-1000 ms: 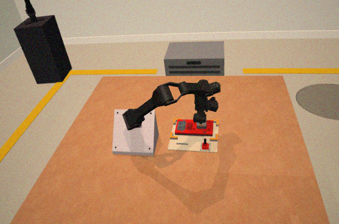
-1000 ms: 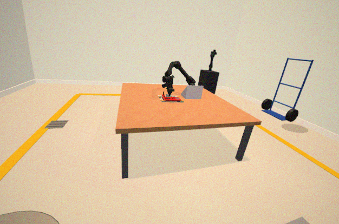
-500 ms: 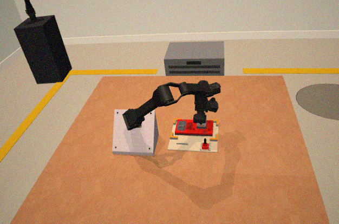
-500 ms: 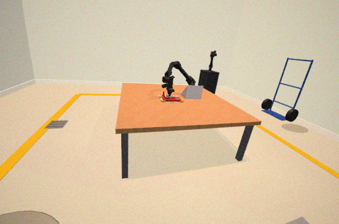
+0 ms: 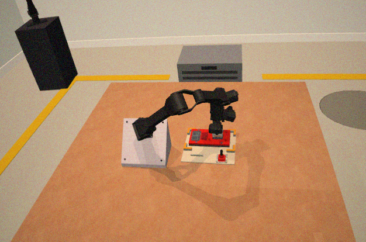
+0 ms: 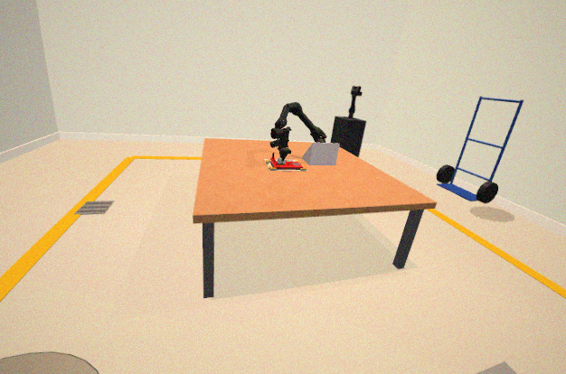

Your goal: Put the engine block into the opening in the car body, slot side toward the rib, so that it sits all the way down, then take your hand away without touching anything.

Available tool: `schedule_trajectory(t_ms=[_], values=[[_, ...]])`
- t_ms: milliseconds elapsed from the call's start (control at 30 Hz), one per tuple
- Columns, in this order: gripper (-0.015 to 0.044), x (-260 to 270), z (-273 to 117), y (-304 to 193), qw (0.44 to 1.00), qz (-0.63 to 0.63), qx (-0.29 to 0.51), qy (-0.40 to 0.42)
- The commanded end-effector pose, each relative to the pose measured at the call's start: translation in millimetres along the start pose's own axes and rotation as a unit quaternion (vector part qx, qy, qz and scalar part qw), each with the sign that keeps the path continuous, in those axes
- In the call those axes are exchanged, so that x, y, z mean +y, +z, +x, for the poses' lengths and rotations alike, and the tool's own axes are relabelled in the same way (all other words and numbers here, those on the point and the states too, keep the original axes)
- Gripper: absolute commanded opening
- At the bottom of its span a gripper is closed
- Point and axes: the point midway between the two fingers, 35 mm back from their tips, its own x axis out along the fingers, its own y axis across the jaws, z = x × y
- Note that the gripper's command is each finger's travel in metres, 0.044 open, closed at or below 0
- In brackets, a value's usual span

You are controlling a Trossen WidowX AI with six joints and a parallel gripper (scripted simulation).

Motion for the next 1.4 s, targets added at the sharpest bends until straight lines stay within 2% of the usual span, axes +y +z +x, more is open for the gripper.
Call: schedule_trajectory(t_ms=[0, 1367], values=[[0.0159, -0.2, 1.3, 0.2, 1.000, -0.002, -0.001, -0.002], [0.0159, -0.5, 11.1, 0.2, 1.000, -0.002, -0.001, -0.002]])
